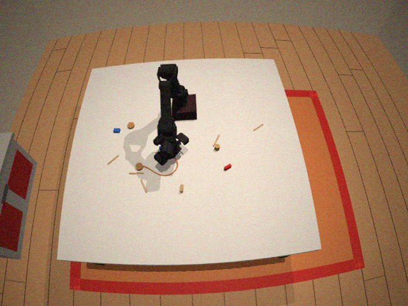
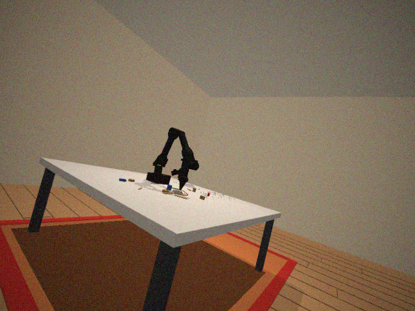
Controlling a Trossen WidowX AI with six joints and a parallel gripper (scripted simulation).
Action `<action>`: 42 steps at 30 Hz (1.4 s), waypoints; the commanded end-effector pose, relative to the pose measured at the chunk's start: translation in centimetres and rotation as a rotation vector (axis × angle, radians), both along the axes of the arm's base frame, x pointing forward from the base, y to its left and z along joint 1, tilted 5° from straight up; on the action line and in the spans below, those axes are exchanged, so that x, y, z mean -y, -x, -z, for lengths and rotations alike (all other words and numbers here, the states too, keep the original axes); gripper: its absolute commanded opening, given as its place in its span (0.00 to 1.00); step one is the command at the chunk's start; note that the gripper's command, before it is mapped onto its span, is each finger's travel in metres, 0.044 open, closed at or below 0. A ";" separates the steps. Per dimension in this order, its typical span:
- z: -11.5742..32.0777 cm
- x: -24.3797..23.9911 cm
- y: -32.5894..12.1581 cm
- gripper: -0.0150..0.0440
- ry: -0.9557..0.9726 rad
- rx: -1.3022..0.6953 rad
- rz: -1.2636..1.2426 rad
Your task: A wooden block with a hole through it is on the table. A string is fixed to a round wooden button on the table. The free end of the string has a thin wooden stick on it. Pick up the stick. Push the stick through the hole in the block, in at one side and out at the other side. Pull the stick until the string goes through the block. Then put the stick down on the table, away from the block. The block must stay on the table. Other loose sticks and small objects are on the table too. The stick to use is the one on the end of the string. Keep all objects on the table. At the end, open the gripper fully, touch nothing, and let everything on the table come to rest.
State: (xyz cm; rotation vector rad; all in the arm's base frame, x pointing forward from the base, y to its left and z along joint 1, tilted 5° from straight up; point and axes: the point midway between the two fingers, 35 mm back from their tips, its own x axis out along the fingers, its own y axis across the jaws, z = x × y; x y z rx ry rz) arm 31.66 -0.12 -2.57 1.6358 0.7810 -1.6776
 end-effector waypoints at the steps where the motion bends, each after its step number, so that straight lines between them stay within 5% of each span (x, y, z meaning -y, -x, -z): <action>1: 0.1 0.5 0.6 0.25 0.000 -0.005 -0.003; 38: -0.2 3.9 3.1 0.25 0.002 -0.006 -0.003; 42: -0.3 3.7 2.8 0.43 0.000 -0.002 0.001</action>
